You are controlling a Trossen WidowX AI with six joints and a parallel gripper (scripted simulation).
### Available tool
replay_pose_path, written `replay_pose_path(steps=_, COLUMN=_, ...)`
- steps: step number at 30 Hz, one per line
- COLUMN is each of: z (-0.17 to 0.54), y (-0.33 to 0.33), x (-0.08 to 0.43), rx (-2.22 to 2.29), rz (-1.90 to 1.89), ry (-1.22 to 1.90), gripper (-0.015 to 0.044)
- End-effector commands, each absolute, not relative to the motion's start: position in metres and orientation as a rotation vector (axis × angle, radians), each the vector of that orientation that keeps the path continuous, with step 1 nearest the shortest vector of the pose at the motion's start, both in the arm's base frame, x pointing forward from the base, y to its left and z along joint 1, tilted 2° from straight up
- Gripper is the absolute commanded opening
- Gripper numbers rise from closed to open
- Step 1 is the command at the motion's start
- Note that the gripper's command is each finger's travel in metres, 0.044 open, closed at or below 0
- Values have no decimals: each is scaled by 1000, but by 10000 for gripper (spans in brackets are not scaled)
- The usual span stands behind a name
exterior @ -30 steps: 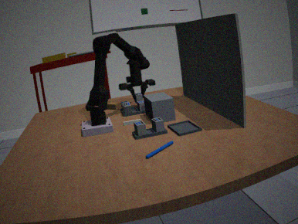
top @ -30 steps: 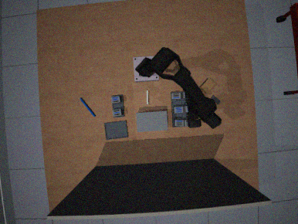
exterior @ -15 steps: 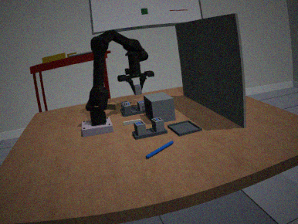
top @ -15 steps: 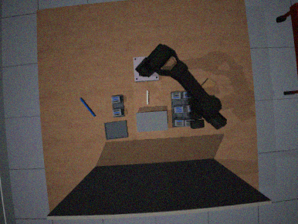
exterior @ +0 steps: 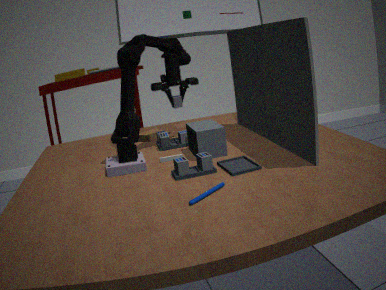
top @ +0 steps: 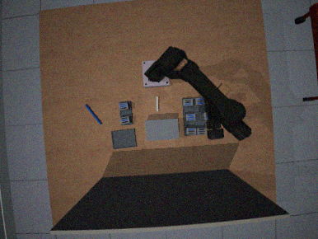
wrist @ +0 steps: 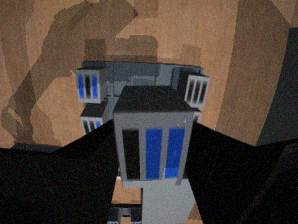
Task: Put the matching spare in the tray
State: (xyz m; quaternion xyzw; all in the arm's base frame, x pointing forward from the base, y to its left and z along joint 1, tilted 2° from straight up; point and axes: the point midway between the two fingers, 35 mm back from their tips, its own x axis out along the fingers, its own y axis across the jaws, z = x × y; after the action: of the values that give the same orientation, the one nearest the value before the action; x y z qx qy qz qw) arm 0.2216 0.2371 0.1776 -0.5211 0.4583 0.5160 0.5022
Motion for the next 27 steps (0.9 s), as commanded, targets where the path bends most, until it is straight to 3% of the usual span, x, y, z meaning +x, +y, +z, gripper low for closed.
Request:
replay_pose_path(steps=1, z=192, y=235, x=220, rx=-1264, rz=1244, ry=1107, gripper=0)
replay_pose_path(steps=27, z=194, y=149, x=299, rx=-1236, rz=1215, ry=1120, gripper=0)
